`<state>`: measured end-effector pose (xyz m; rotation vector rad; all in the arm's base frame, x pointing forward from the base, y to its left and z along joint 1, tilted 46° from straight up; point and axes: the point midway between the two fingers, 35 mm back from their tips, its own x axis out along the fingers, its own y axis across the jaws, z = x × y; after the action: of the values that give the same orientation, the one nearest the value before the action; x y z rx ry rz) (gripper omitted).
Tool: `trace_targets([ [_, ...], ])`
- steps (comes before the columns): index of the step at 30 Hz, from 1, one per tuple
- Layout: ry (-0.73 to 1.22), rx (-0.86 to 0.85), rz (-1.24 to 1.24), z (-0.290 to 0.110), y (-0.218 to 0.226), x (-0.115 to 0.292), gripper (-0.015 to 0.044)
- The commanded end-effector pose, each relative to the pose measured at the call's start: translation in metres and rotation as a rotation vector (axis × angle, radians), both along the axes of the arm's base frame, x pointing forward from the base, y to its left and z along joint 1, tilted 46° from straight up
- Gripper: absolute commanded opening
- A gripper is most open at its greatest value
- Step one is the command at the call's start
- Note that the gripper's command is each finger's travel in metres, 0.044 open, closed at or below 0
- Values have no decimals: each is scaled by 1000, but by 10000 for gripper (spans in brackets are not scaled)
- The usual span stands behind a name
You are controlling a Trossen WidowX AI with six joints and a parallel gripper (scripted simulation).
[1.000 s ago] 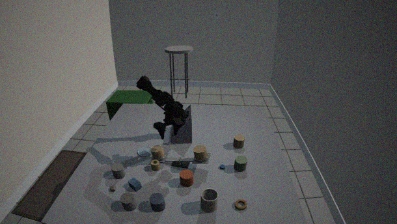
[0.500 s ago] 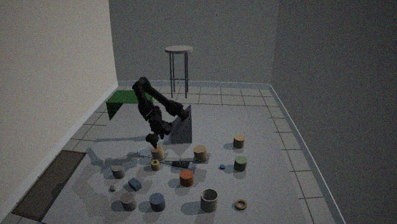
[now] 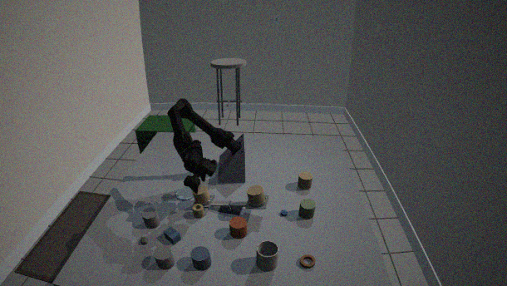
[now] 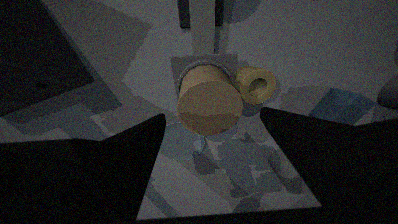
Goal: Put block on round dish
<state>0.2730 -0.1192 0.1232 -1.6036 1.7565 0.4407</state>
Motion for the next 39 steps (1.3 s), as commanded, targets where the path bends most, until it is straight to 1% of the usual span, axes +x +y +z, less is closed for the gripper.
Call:
trace_targets([
  [1, 3, 3, 1, -5, -3, 0, 440],
  [27, 3, 0, 2, -31, -32, 0, 440],
  [30, 3, 0, 2, -31, -32, 0, 361],
  [37, 3, 0, 2, -31, -32, 0, 315],
  [39, 3, 0, 2, -31, -32, 0, 262],
])
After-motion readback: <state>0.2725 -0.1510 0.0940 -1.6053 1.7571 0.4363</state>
